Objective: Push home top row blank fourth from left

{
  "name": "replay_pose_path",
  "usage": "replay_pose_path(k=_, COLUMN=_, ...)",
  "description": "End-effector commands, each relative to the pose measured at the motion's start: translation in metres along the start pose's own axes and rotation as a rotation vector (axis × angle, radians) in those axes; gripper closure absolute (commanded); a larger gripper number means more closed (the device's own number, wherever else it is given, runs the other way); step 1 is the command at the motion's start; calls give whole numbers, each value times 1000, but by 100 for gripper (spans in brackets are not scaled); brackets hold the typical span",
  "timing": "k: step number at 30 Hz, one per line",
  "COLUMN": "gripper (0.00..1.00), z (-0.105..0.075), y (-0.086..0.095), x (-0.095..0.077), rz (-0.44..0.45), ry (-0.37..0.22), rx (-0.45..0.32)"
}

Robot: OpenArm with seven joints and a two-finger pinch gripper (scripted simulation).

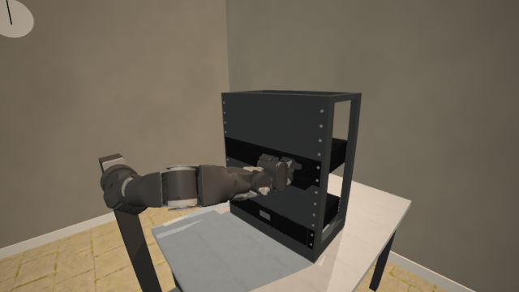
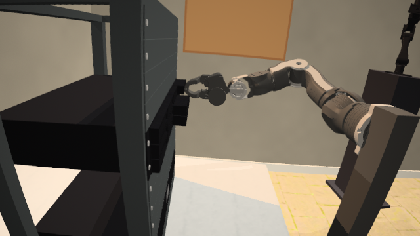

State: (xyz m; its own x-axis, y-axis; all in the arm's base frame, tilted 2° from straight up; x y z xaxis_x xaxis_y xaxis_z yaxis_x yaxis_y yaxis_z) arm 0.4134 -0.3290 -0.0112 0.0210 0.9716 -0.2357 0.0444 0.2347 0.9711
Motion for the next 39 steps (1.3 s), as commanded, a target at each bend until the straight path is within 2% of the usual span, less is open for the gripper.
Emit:
replay_pose_path(k=1, gripper=100, z=2, y=10, x=0, rz=6, ry=0, rx=-30)
replay_pose_path(k=6, gripper=100, z=8, y=11, x=1, rz=6, ry=0, rx=-30)
replay_pose_path(k=39, gripper=100, z=11, y=14, x=1, rz=6, ry=0, rx=-30)
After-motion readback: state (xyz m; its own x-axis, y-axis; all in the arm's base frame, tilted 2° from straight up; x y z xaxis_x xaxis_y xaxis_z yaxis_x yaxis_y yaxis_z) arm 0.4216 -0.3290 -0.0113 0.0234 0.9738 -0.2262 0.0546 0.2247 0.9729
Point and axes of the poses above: the point where the finger pads meet when closed, its own z axis out along the fingers, its own y axis across the jaws, x = y × z, the point moved 1 cm from there along -z, back along the fingers, and after that the axes turned 15 degrees about -z, right-handed, at the moved point
